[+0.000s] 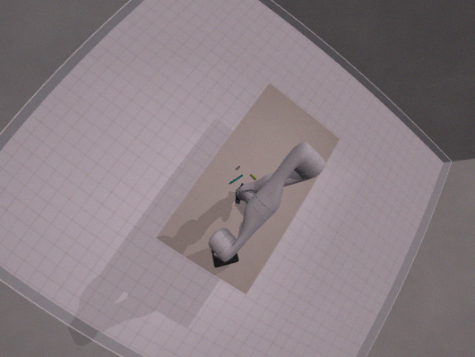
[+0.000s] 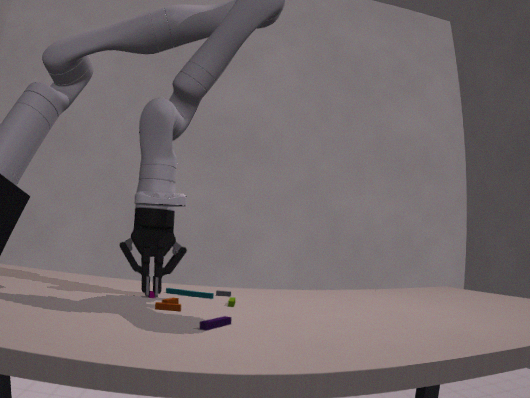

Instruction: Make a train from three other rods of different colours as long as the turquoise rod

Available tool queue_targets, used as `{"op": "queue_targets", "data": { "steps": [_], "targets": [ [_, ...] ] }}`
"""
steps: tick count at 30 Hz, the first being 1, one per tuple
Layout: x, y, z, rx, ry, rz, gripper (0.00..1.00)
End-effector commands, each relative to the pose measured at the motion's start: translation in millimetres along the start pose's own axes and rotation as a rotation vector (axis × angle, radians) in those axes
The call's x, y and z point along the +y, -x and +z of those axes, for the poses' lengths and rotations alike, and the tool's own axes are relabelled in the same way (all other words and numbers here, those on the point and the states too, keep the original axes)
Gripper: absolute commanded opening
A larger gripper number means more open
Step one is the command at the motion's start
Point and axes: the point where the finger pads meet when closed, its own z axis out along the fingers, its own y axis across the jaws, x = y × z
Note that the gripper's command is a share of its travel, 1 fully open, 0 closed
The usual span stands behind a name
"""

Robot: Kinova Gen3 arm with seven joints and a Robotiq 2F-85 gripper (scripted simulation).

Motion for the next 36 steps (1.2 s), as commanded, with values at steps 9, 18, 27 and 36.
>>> {"op": "queue_targets", "data": {
  "steps": [9, 18, 27, 36],
  "targets": [
    [-1.9, -1.2, 1.1, 0.003, -0.005, -0.009, 0.05],
    [-1.9, -1.2, 1.0, 0.003, -0.005, -0.009, 0.05],
    [1.8, -0.2, -9.8, 0.0, 0.001, -0.012, 0.05],
    [1.8, -0.4, -47.8, 0.0, 0.001, -0.012, 0.05]
  ]
}}
